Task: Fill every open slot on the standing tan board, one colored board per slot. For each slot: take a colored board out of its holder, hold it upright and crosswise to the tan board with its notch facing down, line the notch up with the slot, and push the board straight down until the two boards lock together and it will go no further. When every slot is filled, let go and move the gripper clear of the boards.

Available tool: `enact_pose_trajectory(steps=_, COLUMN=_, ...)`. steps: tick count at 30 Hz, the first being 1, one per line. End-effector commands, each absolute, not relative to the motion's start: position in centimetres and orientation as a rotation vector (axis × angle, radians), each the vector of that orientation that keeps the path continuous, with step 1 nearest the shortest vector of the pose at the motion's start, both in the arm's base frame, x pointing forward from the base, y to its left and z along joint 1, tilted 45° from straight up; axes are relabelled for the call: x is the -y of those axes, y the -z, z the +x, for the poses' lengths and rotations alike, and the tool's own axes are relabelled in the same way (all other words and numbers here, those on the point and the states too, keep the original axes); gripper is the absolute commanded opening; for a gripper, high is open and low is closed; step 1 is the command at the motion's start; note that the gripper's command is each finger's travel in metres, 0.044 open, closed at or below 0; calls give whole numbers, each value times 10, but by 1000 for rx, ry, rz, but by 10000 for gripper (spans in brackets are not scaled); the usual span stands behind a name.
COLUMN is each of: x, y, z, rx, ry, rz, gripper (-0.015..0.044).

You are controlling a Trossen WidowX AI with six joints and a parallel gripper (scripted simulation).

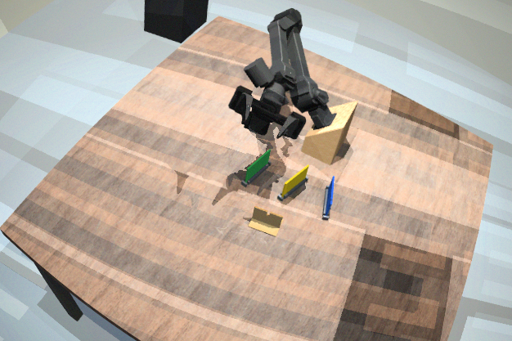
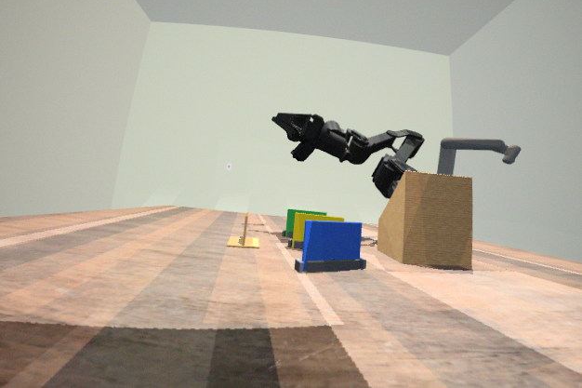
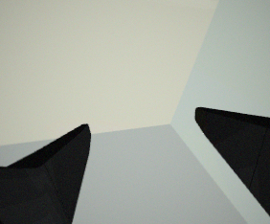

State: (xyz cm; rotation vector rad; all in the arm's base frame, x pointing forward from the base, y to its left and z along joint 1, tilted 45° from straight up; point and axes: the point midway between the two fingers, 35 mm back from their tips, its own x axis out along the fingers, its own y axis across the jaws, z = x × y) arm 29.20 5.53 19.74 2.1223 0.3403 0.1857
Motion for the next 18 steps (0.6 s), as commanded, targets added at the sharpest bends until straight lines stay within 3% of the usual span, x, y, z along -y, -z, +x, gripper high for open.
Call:
enact_pose_trajectory(steps=1, x=-56, y=-195, z=294, rx=-346, ry=-169, rz=2117, gripper=374)
enact_pose_trajectory(steps=8, x=-74, y=-106, z=315, rx=-635, ry=406, rz=1705, gripper=190)
enact_pose_trajectory(steps=18, x=-73, y=-40, z=260, rx=-1097, ry=824, rz=664, gripper=182)
